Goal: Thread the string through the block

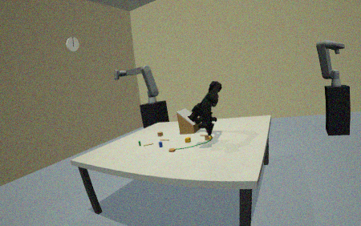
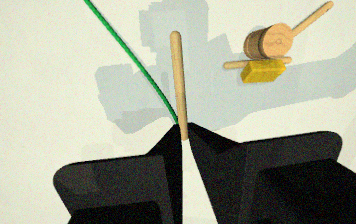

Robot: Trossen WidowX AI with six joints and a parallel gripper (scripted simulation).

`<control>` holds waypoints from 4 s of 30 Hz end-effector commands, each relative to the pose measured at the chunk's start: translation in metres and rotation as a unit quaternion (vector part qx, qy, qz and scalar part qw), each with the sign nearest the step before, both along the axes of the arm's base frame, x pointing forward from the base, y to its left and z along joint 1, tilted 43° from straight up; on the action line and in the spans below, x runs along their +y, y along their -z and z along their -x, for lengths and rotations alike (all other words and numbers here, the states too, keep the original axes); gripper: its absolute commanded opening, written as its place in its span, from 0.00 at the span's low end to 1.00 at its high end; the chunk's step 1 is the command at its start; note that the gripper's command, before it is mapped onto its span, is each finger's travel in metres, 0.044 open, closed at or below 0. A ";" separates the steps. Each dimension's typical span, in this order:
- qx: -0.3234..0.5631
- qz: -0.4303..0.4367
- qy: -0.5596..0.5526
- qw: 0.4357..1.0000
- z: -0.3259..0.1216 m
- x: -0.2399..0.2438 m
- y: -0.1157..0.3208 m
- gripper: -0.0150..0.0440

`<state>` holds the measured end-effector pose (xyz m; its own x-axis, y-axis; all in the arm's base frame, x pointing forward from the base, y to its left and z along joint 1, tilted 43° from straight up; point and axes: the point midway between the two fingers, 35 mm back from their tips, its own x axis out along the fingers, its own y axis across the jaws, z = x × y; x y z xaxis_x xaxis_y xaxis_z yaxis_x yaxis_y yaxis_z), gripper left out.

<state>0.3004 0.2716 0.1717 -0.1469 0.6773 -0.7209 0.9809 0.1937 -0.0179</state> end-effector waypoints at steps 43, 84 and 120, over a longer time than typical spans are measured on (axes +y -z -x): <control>-0.002 0.001 0.002 1.000 0.034 0.005 0.034 0.25; -0.002 0.004 0.001 1.000 0.040 -0.016 0.067 0.25; -0.001 0.002 0.001 1.000 0.036 -0.051 0.101 0.25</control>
<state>0.2660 0.2240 0.0753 -0.1369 0.6720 -0.7278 0.9818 0.1897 -0.0095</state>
